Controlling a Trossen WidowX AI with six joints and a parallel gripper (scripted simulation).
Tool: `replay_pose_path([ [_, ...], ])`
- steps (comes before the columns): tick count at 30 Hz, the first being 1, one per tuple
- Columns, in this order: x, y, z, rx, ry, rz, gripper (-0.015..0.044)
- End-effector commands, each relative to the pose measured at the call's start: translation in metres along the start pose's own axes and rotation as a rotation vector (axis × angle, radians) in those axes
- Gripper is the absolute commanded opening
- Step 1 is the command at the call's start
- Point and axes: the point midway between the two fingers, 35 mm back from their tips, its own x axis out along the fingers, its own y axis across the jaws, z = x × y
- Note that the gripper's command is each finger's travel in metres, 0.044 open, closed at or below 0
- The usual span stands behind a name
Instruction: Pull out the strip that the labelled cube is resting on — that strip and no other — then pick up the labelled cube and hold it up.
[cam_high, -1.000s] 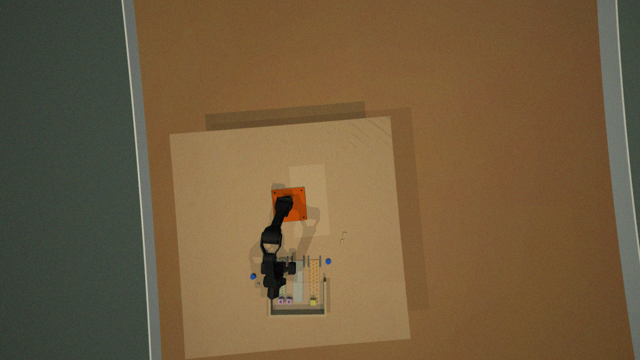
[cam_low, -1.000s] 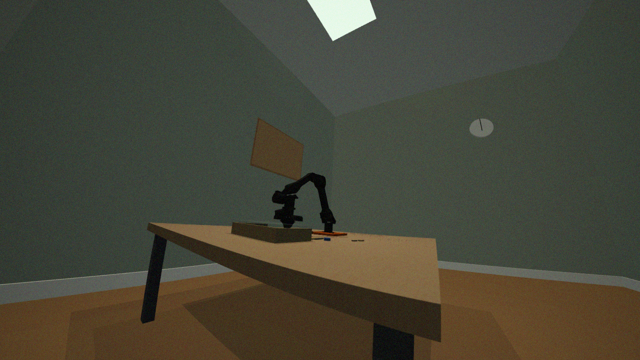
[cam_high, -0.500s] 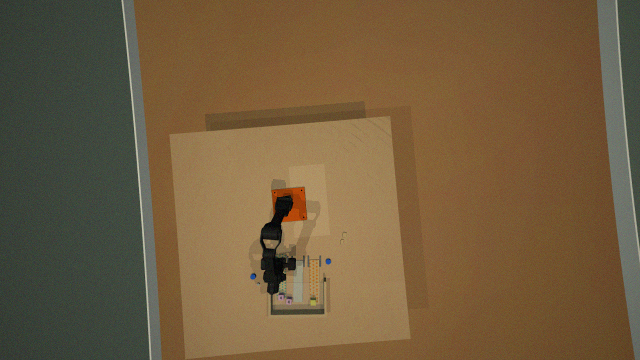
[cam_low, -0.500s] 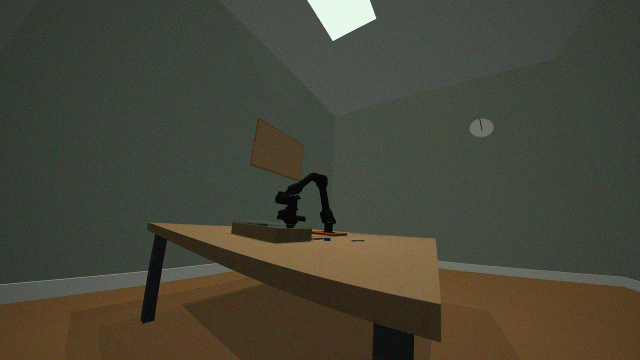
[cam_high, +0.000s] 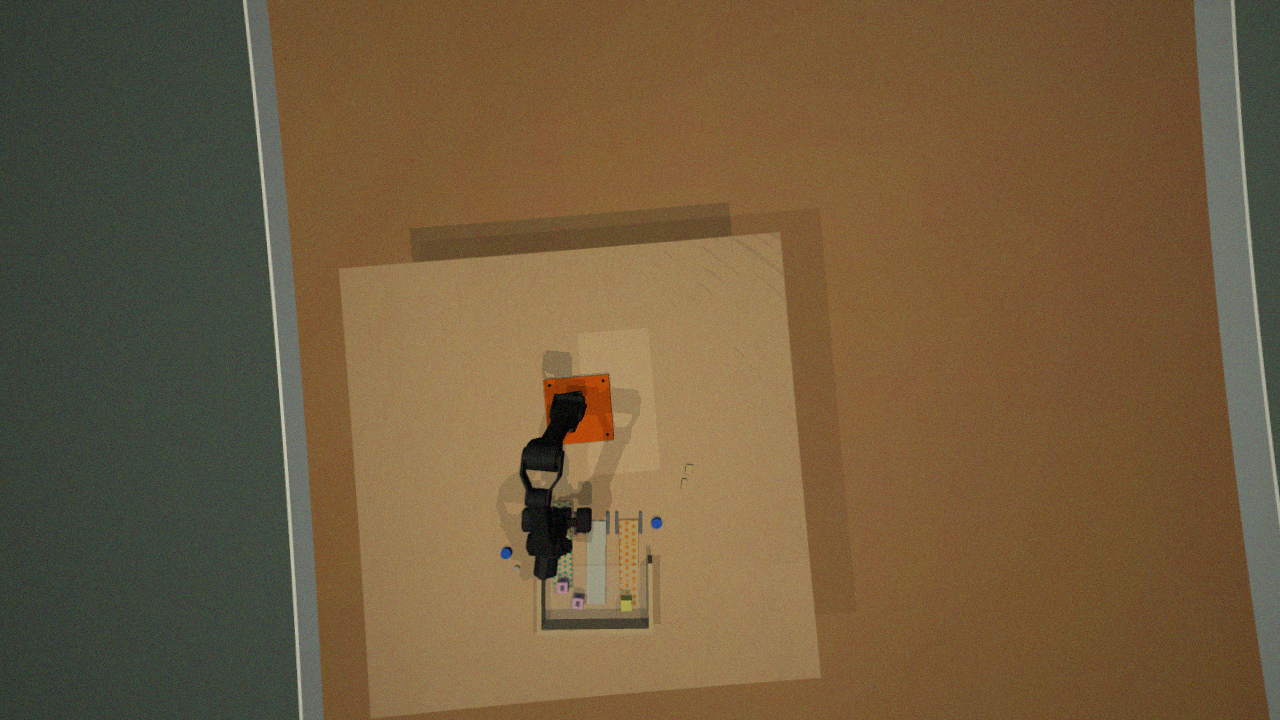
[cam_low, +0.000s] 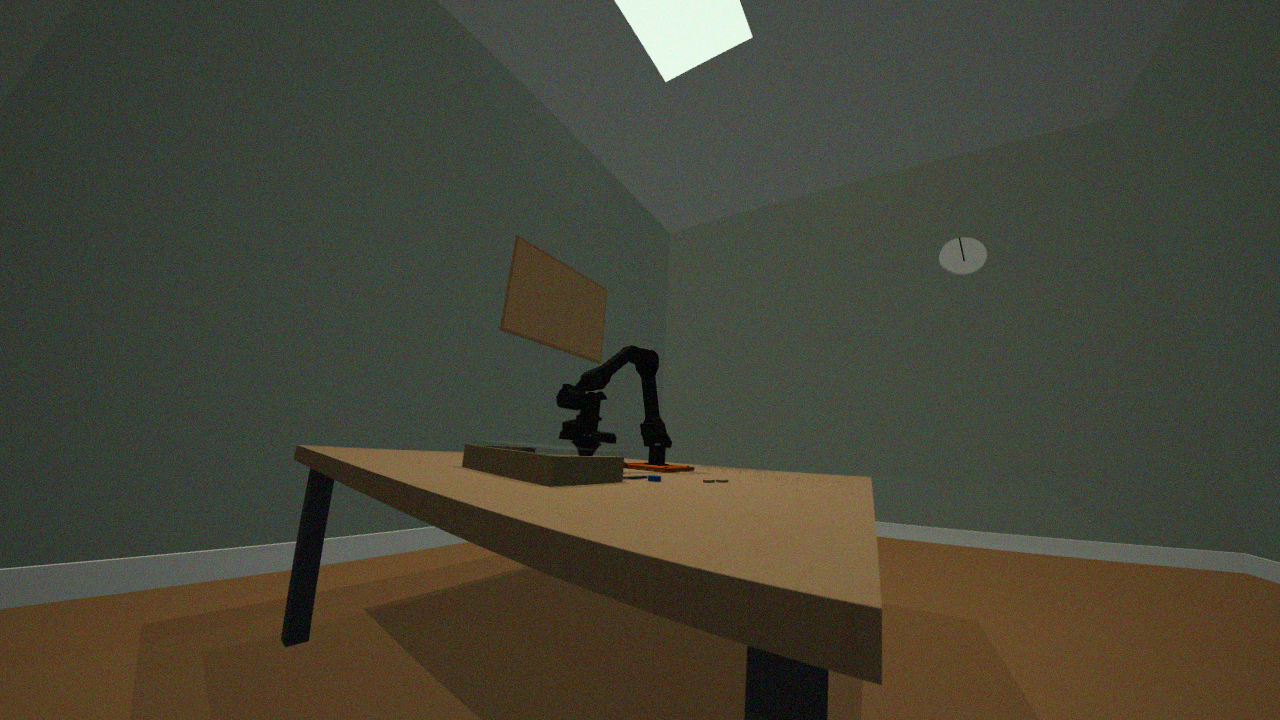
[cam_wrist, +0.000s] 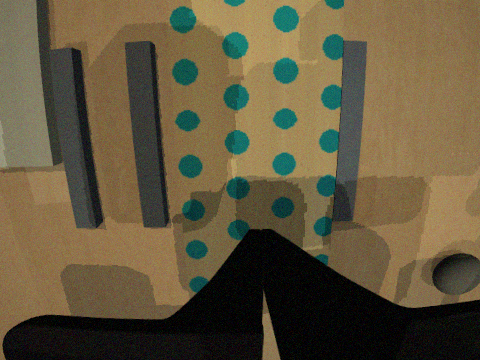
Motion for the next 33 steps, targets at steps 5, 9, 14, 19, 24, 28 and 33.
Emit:
replay_pose_path([
  [5,0.007,0.000,-0.019,-0.003,0.029,0.004,0.0000],
  [9,0.006,0.000,-0.025,-0.003,0.029,0.004,0.0000],
  [14,0.006,0.000,-0.032,-0.003,0.030,0.004,0.0000],
  [19,0.006,0.000,-0.040,-0.003,0.031,0.004,0.0000],
  [24,0.006,0.000,-0.047,-0.003,0.031,0.003,0.0000],
  [28,0.006,-0.001,-0.053,-0.003,0.032,0.003,0.0000],
  [33,0.006,-0.001,-0.060,-0.003,0.033,0.003,0.0000],
])
